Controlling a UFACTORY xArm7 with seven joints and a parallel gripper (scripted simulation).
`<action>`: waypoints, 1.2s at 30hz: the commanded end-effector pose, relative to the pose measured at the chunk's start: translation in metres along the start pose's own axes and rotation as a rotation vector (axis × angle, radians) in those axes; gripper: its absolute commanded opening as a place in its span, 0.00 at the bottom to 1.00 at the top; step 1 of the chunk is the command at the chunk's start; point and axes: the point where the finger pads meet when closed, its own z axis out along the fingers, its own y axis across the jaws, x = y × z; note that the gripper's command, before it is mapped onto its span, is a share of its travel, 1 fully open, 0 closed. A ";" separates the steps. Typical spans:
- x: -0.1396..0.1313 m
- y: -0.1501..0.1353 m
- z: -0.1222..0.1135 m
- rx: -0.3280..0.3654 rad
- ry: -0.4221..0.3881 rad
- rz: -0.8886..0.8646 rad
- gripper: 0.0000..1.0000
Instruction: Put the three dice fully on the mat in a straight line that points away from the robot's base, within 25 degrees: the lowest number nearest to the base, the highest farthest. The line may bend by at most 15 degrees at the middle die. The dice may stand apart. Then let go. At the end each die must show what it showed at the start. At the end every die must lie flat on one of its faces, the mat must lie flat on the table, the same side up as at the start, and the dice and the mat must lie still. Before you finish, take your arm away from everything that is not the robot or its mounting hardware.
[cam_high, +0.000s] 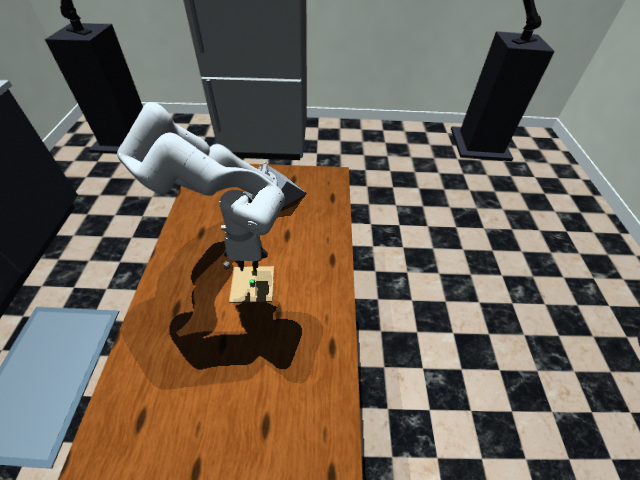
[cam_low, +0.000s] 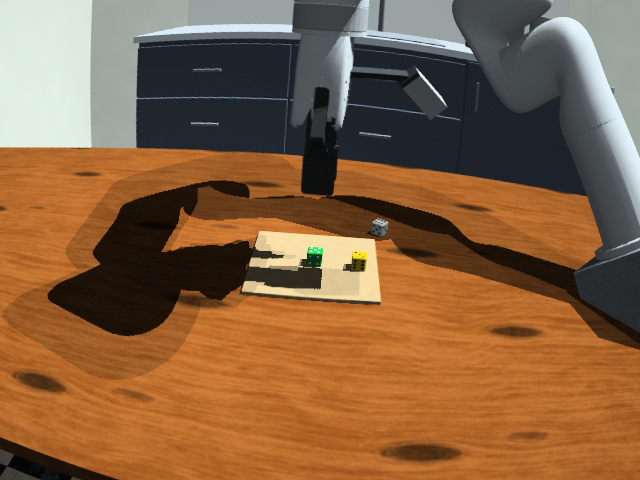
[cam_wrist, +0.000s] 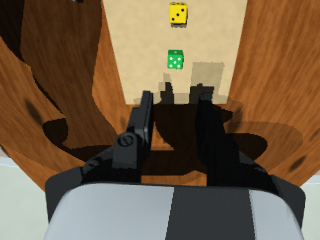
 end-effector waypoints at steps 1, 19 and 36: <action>-0.001 0.001 -0.003 -0.002 -0.002 0.000 1.00; -0.001 0.001 -0.003 -0.002 -0.002 0.000 1.00; 0.023 -0.046 0.003 0.008 -0.006 -0.424 1.00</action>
